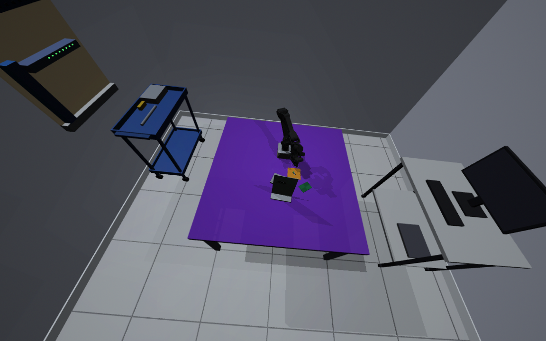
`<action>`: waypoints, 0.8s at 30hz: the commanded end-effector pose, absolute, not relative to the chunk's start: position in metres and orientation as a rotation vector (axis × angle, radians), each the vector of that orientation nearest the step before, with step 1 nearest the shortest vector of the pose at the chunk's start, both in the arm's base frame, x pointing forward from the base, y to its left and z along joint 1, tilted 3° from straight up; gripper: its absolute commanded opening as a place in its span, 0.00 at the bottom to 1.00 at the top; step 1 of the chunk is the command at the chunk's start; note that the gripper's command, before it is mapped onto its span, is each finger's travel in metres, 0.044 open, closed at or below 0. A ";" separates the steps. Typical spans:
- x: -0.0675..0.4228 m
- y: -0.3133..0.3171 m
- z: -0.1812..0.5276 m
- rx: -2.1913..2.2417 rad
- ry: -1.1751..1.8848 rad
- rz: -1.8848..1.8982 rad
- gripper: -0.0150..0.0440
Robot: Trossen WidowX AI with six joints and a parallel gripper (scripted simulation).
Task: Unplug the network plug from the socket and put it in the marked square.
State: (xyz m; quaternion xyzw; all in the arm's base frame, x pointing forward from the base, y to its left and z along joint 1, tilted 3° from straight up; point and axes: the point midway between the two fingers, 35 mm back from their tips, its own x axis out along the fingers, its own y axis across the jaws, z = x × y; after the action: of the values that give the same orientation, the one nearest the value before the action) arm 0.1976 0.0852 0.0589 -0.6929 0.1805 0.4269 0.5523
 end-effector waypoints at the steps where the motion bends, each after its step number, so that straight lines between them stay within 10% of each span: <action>1: 0.198 0.085 0.068 -1.636 0.421 0.993 0.52; 24: 0.193 0.085 0.104 -1.638 0.426 1.006 0.52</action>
State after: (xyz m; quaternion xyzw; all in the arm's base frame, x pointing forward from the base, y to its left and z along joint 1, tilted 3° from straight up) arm 0.1915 0.0839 0.0931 -0.6929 0.1804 0.4292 0.5506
